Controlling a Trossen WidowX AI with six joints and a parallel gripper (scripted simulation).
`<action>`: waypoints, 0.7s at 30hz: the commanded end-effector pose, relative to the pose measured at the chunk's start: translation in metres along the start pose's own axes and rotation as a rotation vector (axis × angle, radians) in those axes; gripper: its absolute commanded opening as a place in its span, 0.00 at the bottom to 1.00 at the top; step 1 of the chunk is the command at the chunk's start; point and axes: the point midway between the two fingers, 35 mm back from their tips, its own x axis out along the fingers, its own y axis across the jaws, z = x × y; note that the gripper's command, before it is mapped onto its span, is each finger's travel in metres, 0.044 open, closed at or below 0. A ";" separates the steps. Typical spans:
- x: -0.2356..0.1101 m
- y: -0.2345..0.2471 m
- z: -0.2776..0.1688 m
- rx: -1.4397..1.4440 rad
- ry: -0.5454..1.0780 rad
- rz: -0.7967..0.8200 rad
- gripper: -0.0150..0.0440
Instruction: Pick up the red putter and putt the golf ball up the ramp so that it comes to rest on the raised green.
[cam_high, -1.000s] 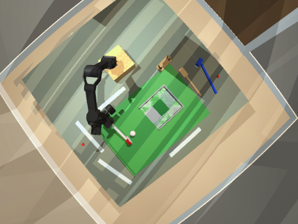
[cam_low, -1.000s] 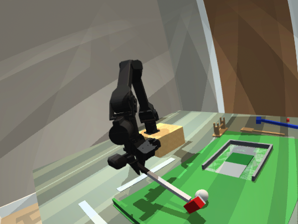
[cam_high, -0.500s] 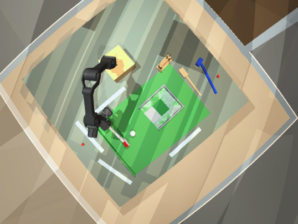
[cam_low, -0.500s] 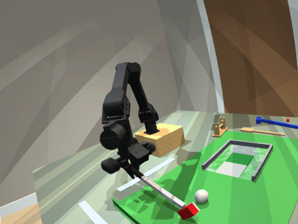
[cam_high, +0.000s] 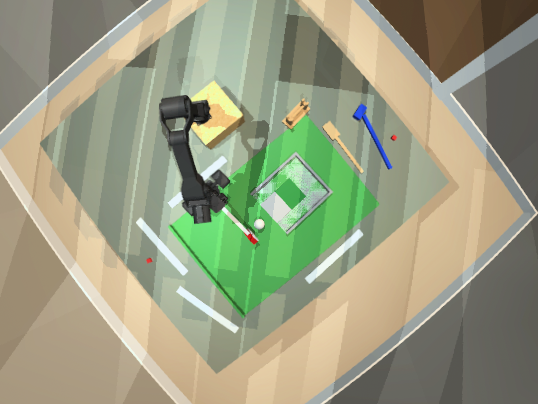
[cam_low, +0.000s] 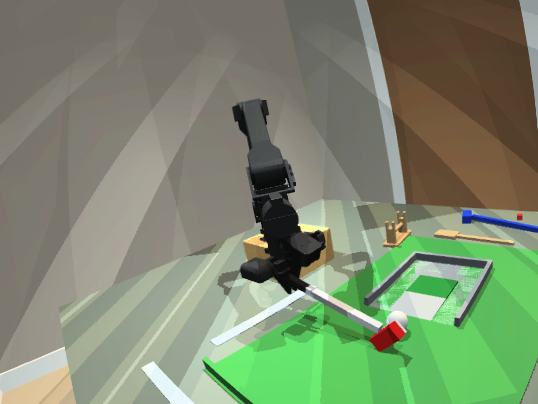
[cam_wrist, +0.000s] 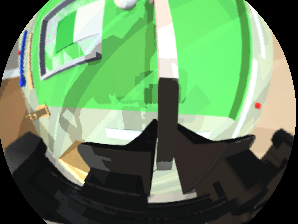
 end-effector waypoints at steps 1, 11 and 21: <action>-0.001 0.009 -0.003 0.016 -0.008 -0.005 0.25; -0.055 0.009 -0.003 0.016 -0.008 -0.005 0.25; -0.051 0.008 -0.003 0.013 -0.006 -0.004 0.25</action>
